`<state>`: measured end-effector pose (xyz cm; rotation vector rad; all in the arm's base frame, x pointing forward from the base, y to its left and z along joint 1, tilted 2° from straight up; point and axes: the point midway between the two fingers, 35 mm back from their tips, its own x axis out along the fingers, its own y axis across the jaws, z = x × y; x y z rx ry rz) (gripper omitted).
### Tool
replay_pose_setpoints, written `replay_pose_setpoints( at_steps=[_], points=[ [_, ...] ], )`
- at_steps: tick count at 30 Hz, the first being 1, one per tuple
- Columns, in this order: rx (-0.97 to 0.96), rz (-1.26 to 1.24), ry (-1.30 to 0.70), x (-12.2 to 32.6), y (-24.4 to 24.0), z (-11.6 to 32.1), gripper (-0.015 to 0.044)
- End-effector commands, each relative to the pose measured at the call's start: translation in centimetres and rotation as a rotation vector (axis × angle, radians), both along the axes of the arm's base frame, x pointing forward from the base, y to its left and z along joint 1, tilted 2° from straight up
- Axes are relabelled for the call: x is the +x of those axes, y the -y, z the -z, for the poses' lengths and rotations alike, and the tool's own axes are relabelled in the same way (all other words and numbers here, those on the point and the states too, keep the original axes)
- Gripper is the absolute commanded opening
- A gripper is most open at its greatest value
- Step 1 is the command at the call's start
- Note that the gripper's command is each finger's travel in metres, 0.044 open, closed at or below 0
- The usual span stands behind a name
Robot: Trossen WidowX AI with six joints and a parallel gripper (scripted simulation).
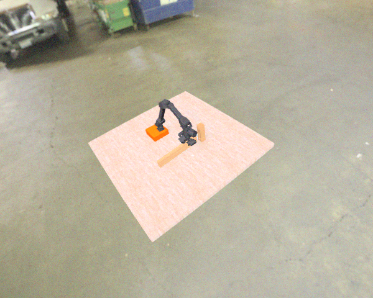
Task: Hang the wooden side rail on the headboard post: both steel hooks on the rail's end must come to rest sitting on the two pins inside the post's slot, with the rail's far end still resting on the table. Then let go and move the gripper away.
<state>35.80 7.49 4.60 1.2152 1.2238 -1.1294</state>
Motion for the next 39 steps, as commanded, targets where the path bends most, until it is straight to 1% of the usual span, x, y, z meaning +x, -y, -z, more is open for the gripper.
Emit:
replay_pose_setpoints(
  at_steps=[1,39],
  points=[
    [0.001,0.001,0.018,0.26,-0.08,-0.59,0.0000],
    [0.002,0.001,0.018,0.66,-0.53,-0.21,0.0000]
  ],
)
